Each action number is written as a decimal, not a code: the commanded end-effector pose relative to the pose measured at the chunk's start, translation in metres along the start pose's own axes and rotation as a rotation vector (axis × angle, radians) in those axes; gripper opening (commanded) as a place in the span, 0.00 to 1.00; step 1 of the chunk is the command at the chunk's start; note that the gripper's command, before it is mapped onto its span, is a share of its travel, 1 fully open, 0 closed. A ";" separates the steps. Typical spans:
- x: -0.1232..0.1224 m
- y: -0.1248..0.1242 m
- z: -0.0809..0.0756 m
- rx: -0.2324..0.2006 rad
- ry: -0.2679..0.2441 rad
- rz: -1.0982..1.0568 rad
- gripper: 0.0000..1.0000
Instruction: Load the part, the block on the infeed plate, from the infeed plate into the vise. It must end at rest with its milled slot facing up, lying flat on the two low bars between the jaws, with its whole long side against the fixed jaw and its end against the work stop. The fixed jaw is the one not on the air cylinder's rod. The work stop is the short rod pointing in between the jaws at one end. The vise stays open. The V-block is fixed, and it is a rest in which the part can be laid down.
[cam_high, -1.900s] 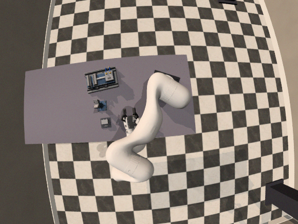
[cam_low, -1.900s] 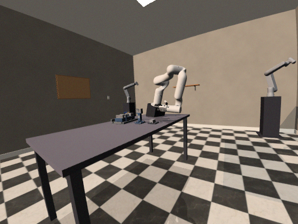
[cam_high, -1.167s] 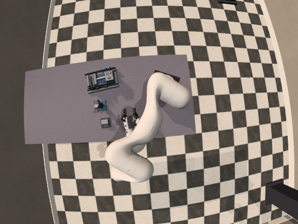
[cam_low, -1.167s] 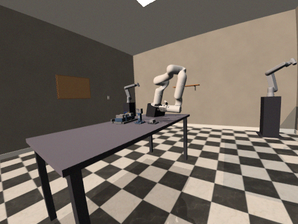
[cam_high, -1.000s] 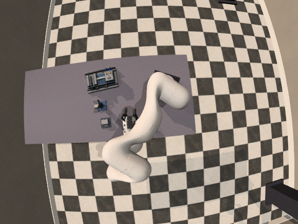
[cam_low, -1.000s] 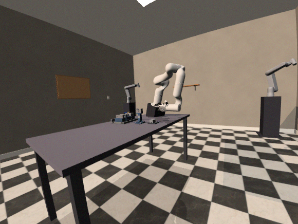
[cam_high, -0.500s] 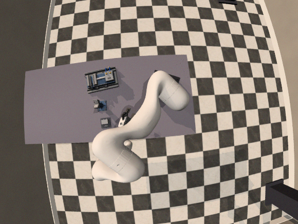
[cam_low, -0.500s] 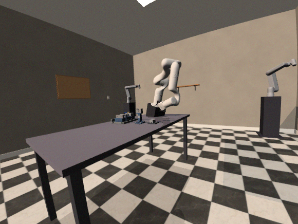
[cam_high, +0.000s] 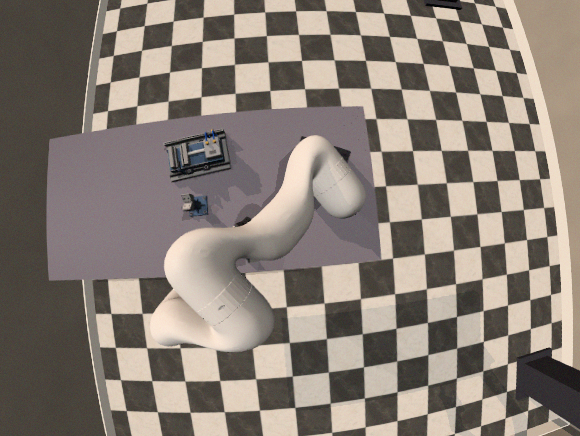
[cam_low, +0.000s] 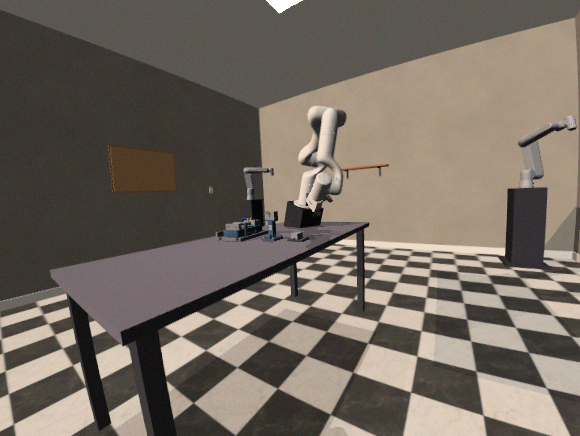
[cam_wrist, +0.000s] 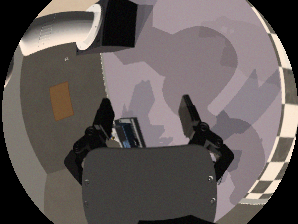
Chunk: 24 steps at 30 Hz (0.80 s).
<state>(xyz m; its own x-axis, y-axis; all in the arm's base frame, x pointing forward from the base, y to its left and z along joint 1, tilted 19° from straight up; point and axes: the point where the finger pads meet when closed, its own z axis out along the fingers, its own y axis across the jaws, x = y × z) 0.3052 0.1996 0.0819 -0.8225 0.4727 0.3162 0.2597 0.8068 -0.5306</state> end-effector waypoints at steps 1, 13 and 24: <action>-0.006 0.009 -0.018 -0.135 0.032 0.107 1.00; -0.041 0.020 -0.078 -0.457 0.104 0.403 1.00; -0.089 0.009 -0.142 -0.736 0.162 0.691 1.00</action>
<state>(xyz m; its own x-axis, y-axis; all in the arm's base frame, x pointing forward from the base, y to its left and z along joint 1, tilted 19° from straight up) 0.4296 0.2191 0.1467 -0.3982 0.8841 0.2444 0.8943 0.4335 -0.1110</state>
